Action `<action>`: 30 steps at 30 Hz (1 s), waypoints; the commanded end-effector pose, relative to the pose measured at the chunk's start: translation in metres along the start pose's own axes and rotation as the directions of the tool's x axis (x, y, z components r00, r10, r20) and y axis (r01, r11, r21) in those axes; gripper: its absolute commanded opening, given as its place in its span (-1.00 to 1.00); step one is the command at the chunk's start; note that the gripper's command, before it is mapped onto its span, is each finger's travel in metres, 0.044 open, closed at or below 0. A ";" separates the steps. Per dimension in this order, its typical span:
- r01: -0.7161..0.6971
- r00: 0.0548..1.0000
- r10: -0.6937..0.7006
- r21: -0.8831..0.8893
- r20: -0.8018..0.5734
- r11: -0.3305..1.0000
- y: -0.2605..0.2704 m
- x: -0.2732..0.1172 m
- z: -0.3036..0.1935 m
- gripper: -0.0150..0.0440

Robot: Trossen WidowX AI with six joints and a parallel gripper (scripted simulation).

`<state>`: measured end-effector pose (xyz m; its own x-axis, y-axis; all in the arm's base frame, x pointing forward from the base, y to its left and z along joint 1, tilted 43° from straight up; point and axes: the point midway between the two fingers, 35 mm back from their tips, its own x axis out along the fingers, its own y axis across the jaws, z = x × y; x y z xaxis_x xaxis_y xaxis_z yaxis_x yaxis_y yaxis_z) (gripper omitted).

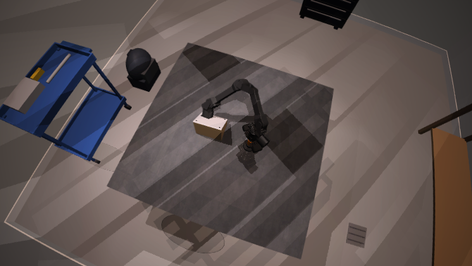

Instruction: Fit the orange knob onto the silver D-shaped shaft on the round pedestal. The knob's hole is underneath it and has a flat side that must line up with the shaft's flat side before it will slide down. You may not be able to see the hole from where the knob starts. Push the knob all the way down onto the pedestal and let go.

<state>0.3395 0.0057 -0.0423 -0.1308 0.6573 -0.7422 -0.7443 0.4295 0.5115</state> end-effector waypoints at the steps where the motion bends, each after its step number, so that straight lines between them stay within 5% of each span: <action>1: 0.001 1.000 0.000 -0.004 0.003 1.000 0.000 0.001 0.001 -0.49; 30: 0.001 1.000 -0.001 -0.031 0.002 1.000 0.001 -0.004 -0.002 -0.49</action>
<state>0.3373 0.0043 -0.0421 -0.1308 0.6612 -0.7387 -0.7481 0.4231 0.5112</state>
